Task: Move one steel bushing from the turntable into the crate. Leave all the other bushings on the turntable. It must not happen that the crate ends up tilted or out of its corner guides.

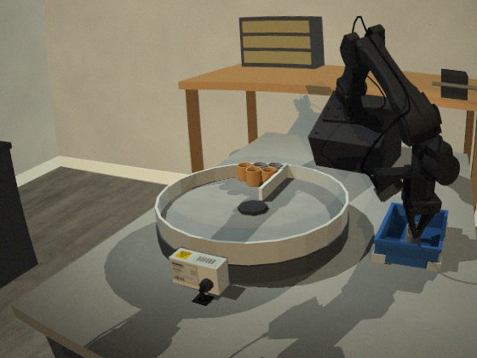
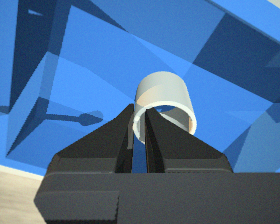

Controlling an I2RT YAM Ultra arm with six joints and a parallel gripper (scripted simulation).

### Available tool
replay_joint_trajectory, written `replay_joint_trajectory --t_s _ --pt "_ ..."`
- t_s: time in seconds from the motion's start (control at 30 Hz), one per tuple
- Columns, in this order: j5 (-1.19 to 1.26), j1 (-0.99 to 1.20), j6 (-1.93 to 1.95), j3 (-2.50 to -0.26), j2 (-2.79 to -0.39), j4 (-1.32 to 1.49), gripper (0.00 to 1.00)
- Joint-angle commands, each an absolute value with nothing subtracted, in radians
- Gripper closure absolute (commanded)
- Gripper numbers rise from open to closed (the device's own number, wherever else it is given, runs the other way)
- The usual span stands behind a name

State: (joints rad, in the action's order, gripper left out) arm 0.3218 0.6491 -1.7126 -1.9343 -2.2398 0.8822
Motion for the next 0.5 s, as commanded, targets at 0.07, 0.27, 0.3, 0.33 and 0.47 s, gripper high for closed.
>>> replay_joint_trajectory --t_s 0.07,0.27,0.3,0.33,0.47 --pt "0.322 0.665 -1.707 -1.923 -2.231 0.880 1.00" --pt "0.323 0.665 -1.707 -1.932 -2.231 0.882 1.00" --pt "0.323 0.665 -1.707 -1.932 -2.231 0.882 1.00" --pt "0.323 0.665 -1.707 -1.932 -2.231 0.882 1.00" --pt "0.323 0.665 -1.707 -1.932 -2.231 0.882 1.00"
